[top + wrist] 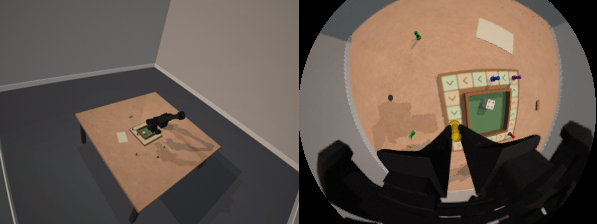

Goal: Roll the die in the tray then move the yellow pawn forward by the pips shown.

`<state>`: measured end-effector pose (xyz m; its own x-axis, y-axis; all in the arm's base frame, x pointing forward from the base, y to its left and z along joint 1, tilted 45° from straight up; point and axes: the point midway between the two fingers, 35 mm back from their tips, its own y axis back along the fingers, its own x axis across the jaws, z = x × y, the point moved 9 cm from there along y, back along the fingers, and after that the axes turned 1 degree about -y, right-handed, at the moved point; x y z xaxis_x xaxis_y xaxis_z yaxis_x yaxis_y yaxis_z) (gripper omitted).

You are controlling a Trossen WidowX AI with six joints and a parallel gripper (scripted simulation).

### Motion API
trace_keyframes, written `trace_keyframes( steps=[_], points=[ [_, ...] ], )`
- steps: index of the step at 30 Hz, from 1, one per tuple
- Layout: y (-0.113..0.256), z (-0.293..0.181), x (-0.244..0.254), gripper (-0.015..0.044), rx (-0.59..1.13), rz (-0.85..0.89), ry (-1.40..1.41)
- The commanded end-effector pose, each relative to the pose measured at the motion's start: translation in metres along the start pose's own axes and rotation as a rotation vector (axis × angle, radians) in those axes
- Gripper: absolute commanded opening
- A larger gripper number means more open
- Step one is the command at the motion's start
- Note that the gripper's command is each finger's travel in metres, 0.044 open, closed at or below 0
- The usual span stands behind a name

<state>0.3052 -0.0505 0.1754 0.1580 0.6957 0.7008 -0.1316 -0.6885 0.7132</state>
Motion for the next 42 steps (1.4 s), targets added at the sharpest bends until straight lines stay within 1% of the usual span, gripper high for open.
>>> trace_keyframes(
  steps=[1,20,42],
  points=[
    [-0.006,-0.016,0.001,0.0000,0.001,-0.002,0.002],
    [-0.033,-0.082,-0.002,0.0000,0.005,-0.002,-0.007],
    [-0.067,-0.155,-0.021,0.0000,0.013,0.001,-0.024]
  ],
)
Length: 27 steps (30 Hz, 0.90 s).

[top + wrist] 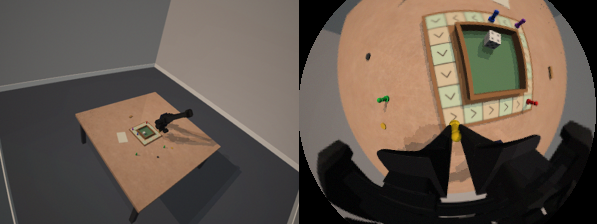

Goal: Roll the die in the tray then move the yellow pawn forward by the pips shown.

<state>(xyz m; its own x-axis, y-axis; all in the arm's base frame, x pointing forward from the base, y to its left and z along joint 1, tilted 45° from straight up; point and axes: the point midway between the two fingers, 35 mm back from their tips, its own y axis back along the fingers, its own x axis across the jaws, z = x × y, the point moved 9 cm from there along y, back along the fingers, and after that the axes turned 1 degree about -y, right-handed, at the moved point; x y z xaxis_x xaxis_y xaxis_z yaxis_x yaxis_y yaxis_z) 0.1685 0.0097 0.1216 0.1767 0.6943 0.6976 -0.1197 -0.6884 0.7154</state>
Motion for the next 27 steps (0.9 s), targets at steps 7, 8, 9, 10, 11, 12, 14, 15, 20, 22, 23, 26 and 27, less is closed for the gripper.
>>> trace_keyframes(
  steps=[7,8,9,10,11,12,14,15,20,22,23,26,27],
  points=[
    [-0.013,-0.009,-0.004,0.0000,0.002,0.003,-0.006],
    [-0.016,-0.009,-0.004,0.0000,0.002,0.003,-0.006],
    [-0.019,-0.009,-0.004,0.0000,0.002,0.002,-0.006],
    [-0.022,-0.009,-0.004,0.0000,0.002,0.002,-0.006],
    [-0.025,-0.009,-0.004,0.0000,0.002,0.002,-0.006],
    [-0.028,-0.009,-0.004,0.0000,0.002,0.003,-0.006],
    [-0.034,-0.010,-0.004,0.0000,0.002,0.004,-0.006],
    [-0.036,-0.010,-0.003,0.0000,0.002,0.005,-0.006],
    [-0.041,-0.010,-0.003,0.0000,0.002,0.006,-0.006],
    [-0.041,-0.010,-0.003,0.0000,0.002,0.006,-0.006],
    [-0.041,-0.010,-0.003,0.0000,0.002,0.006,-0.006],
    [-0.044,-0.010,-0.003,0.0000,0.002,0.006,-0.006],
    [-0.046,-0.010,-0.003,0.0000,0.002,0.006,-0.006]
  ],
)
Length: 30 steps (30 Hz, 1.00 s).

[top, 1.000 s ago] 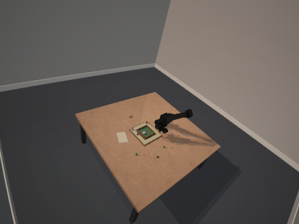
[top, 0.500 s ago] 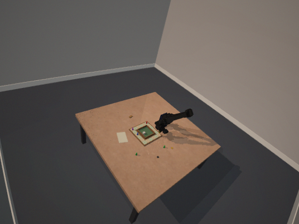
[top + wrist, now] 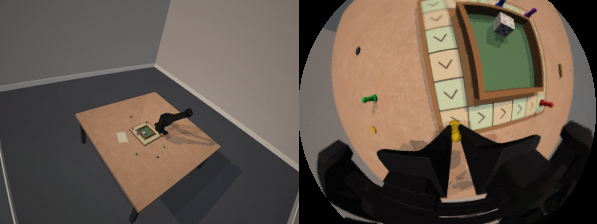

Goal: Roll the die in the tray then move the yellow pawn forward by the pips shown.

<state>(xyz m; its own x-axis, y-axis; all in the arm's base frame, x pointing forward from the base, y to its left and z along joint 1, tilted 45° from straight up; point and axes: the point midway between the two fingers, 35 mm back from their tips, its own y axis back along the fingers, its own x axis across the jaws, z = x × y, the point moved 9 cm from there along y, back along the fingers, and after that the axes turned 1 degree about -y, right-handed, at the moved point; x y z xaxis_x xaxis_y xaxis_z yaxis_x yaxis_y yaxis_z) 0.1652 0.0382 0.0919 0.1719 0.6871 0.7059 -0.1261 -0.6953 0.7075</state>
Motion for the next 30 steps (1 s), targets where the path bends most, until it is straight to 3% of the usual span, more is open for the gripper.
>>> trace_keyframes(
  steps=[1,8,18,25,30],
  points=[
    [-0.007,-0.002,-0.002,0.0000,0.006,-0.006,-0.009],
    [-0.017,-0.003,-0.002,0.0000,0.007,-0.005,-0.009],
    [-0.009,0.000,0.000,0.0262,0.001,0.000,0.000],
    [0.039,0.001,0.001,0.0440,0.006,-0.007,-0.009],
    [0.057,0.000,-0.002,0.0440,0.006,-0.011,-0.010]
  ],
)
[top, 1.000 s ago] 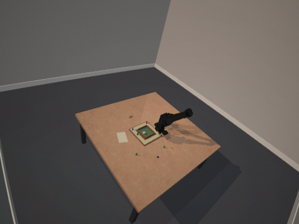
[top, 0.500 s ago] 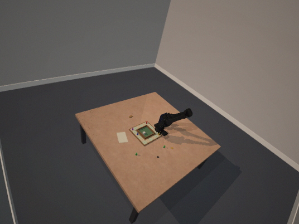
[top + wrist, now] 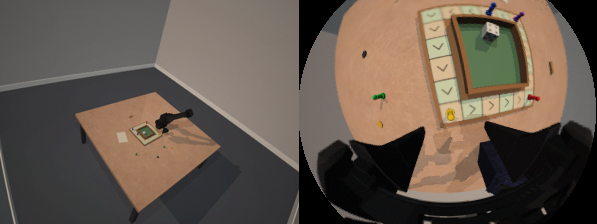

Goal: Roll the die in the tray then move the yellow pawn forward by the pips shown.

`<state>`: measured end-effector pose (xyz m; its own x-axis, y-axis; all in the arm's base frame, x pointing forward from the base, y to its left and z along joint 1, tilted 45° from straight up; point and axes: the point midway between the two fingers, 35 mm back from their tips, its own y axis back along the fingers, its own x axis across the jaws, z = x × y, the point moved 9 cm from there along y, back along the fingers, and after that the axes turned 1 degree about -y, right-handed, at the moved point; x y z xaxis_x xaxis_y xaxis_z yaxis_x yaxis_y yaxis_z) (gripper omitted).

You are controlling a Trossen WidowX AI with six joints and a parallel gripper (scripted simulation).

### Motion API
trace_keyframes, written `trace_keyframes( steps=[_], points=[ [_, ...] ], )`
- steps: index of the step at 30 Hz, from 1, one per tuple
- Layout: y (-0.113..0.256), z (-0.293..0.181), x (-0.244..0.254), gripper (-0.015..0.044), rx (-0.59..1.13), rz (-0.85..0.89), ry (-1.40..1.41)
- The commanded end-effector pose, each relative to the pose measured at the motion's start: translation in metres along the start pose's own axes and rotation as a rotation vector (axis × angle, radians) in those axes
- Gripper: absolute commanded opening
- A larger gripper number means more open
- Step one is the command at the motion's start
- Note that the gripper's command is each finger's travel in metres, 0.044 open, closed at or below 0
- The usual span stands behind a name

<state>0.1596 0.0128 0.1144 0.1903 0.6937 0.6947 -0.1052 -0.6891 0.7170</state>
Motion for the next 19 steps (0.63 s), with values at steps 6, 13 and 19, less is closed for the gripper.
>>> trace_keyframes(
  steps=[6,13,19],
  points=[
    [0.047,0.019,-0.037,0.0440,-0.023,-0.034,0.020],
    [0.082,0.021,-0.105,0.0440,-0.012,-0.007,0.057],
    [0.086,0.020,-0.112,0.0440,-0.012,0.001,0.063]
  ],
)
